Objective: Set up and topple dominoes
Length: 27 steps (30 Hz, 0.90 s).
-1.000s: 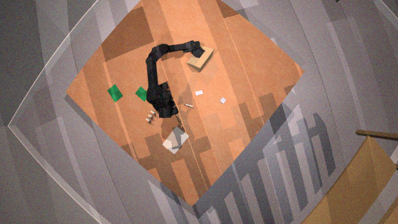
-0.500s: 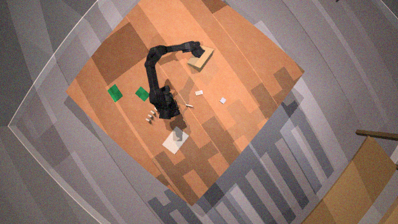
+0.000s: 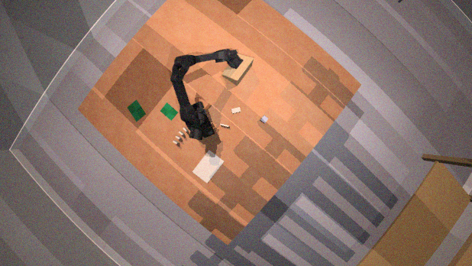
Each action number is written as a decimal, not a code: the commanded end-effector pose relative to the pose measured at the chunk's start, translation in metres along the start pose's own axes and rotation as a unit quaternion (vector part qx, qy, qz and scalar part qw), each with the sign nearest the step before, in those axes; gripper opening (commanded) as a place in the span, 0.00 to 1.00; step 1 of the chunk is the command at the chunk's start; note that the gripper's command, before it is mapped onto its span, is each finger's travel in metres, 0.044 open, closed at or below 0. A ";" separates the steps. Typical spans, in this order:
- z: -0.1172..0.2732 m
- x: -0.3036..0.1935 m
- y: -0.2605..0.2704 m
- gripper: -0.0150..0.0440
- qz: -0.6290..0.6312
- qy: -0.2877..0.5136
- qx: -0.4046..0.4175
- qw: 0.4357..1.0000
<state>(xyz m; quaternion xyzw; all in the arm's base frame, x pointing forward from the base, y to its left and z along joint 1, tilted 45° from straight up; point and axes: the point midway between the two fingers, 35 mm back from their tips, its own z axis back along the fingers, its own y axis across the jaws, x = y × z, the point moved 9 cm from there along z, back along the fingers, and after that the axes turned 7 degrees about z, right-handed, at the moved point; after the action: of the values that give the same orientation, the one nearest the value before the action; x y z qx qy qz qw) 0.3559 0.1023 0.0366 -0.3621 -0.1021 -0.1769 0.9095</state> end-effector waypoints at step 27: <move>0.033 0.003 0.004 1.00 0.002 -0.002 0.002 1.000</move>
<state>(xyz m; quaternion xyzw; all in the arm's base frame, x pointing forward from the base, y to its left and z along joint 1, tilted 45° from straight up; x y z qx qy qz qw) 0.3558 0.1064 0.0417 -0.3676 -0.0980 -0.1733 0.9084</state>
